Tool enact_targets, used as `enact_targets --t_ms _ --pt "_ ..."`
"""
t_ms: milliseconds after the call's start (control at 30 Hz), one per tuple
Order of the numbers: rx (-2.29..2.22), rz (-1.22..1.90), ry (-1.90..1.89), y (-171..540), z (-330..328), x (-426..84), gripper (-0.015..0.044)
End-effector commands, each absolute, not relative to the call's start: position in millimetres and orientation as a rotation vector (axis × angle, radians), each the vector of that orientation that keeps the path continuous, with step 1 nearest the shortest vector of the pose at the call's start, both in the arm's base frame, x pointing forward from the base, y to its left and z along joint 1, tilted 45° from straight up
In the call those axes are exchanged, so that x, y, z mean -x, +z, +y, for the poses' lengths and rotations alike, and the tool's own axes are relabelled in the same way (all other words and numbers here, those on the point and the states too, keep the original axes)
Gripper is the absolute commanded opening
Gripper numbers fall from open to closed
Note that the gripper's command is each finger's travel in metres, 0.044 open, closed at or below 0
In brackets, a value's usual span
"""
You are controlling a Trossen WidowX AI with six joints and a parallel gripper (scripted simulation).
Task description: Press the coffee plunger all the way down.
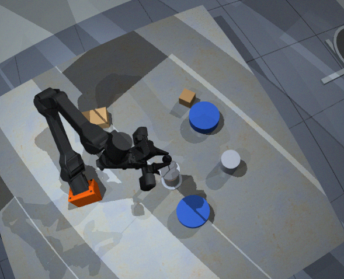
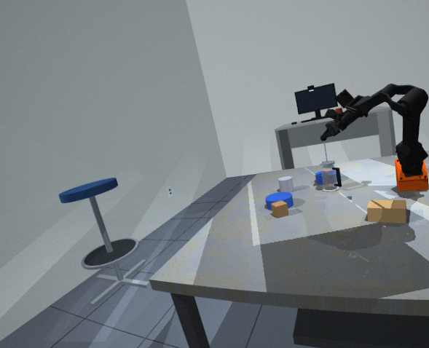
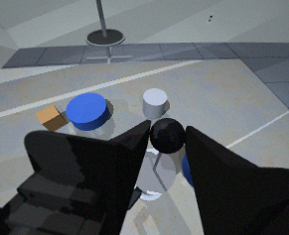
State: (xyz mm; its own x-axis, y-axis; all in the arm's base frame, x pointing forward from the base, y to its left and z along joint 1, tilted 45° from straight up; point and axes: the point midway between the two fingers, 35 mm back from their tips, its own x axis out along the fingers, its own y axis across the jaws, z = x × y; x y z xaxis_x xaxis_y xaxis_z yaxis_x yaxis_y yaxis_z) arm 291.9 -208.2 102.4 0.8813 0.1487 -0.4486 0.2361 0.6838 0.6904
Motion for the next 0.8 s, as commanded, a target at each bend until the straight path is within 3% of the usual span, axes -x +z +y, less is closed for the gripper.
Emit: enact_targets --t_ms 0,767 --pt "-0.827 0.504 -0.052 102 -208 -292 0.0115" --pt "-0.825 0.509 -0.053 75 -189 -300 0.0115"
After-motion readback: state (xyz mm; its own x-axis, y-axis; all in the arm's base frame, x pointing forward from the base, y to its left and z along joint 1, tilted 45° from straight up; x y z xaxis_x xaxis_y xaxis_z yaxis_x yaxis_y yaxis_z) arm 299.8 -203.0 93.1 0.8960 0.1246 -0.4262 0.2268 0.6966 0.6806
